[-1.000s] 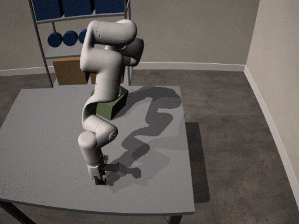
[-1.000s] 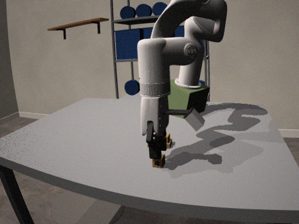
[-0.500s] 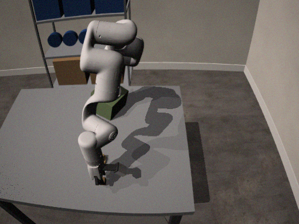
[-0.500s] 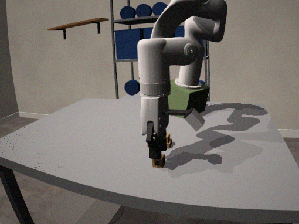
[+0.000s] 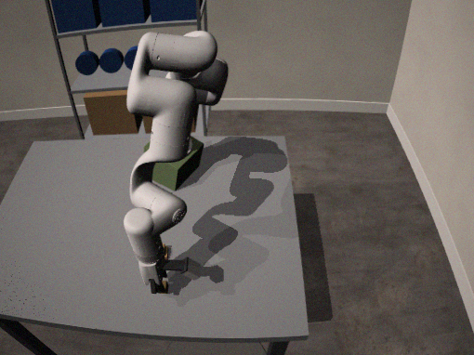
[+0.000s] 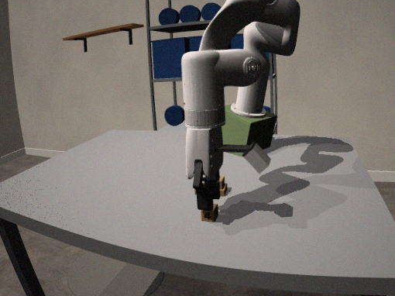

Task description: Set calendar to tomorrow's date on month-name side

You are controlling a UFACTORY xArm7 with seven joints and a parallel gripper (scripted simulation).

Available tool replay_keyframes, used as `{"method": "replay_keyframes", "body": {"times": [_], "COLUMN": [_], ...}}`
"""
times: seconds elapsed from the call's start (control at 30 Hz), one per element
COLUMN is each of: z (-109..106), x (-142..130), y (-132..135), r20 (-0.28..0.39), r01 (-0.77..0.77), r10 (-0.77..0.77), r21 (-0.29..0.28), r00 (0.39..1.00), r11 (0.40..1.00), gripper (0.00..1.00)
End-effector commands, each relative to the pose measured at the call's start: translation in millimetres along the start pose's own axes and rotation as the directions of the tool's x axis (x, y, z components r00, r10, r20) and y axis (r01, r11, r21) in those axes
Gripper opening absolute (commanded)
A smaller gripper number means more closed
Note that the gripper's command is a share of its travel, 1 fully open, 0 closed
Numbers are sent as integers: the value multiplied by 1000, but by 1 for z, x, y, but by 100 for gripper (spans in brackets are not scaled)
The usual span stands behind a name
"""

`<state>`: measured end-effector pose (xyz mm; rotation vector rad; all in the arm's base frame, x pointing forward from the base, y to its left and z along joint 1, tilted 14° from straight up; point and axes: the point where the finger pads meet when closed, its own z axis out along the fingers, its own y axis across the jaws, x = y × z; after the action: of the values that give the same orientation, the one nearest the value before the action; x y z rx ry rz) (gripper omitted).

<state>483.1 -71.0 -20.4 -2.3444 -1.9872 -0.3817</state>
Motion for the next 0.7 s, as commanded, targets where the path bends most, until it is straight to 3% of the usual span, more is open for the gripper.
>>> {"method": "replay_keyframes", "body": {"times": [0.0,0.67], "z": [-1,13], "x": [0,0], "y": [2,2], "r20": [1,1], "r01": [0,0], "r10": [0,0], "r21": [-4,-4], "r00": [1000,1000], "r11": [1000,1000], "gripper": [47,47]}}
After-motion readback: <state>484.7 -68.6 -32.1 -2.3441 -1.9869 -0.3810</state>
